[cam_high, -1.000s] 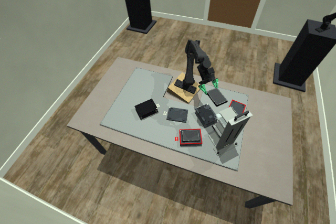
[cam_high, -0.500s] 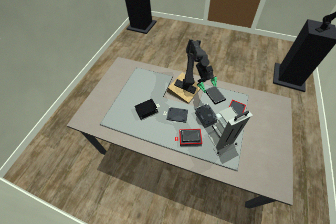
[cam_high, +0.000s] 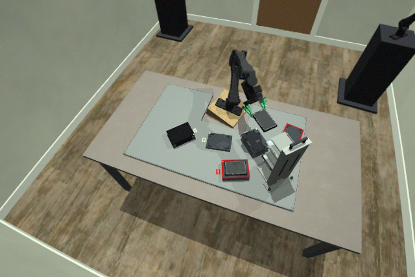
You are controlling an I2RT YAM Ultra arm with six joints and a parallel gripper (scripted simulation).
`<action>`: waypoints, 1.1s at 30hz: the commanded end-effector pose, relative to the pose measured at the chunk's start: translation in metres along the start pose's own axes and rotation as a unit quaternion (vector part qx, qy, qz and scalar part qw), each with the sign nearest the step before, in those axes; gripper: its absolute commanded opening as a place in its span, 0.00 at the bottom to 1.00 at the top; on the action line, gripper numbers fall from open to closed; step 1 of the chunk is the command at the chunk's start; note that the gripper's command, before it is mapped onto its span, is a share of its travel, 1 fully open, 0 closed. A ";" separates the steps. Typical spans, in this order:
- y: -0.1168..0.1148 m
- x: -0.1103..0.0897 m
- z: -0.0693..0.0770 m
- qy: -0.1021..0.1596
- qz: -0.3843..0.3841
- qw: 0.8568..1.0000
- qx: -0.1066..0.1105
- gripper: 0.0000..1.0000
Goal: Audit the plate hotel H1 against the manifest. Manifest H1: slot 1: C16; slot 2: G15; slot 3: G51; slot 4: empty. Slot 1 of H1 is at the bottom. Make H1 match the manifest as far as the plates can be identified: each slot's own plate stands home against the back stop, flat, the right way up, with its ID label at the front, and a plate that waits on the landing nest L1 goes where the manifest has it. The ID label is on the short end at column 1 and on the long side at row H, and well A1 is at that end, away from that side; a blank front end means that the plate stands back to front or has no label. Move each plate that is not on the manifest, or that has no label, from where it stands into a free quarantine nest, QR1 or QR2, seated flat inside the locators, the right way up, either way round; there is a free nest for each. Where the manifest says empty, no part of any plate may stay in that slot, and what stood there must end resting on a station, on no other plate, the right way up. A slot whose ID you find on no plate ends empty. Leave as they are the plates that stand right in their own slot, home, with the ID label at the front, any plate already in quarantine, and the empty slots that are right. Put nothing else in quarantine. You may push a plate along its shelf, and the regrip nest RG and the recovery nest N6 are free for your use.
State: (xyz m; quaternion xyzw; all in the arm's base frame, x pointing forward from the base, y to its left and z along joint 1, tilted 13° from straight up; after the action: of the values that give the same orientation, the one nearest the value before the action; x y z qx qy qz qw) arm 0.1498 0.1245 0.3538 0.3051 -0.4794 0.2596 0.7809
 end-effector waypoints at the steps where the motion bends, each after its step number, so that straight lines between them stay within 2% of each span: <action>1: 0.004 0.007 0.004 -0.033 0.013 0.999 0.002 0.86; 2: 0.006 0.012 0.007 -0.041 0.016 0.999 0.003 0.86; 4: 0.003 0.004 0.002 -0.032 0.012 0.999 0.002 0.86; 8: 0.003 0.002 0.001 -0.032 0.012 0.999 0.002 0.86; 9: 0.008 0.014 0.009 -0.051 0.020 0.998 0.004 0.86; 10: 0.007 0.012 0.007 -0.049 0.019 0.999 0.003 0.86; 11: 0.003 -0.001 -0.001 -0.032 0.012 0.999 0.002 0.86; 16: 0.004 -0.001 -0.001 -0.038 0.014 0.999 0.002 0.86; 25: 0.001 -0.011 -0.007 -0.032 0.012 0.999 0.002 0.86; 26: 0.006 0.002 0.001 -0.052 0.020 0.998 0.004 0.86; 27: 0.005 -0.002 -0.002 -0.047 0.018 0.999 0.003 0.86; 28: 0.001 -0.013 -0.009 -0.032 0.012 0.999 0.002 0.86; 33: 0.002 -0.013 -0.009 -0.039 0.014 0.999 0.003 0.86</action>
State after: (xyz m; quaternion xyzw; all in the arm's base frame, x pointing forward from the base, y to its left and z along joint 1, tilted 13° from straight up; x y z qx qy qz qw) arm 0.1508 0.1306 0.3250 0.3038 -0.4802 0.2597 0.7808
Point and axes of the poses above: the point where the finger pads meet when closed, its own z axis back along the fingers, its own y axis across the jaws, x = y × z, the point moved 6 cm from there along z, back along the fingers, and after that the axes turned 6 degrees about -z, right-handed, at the moved point
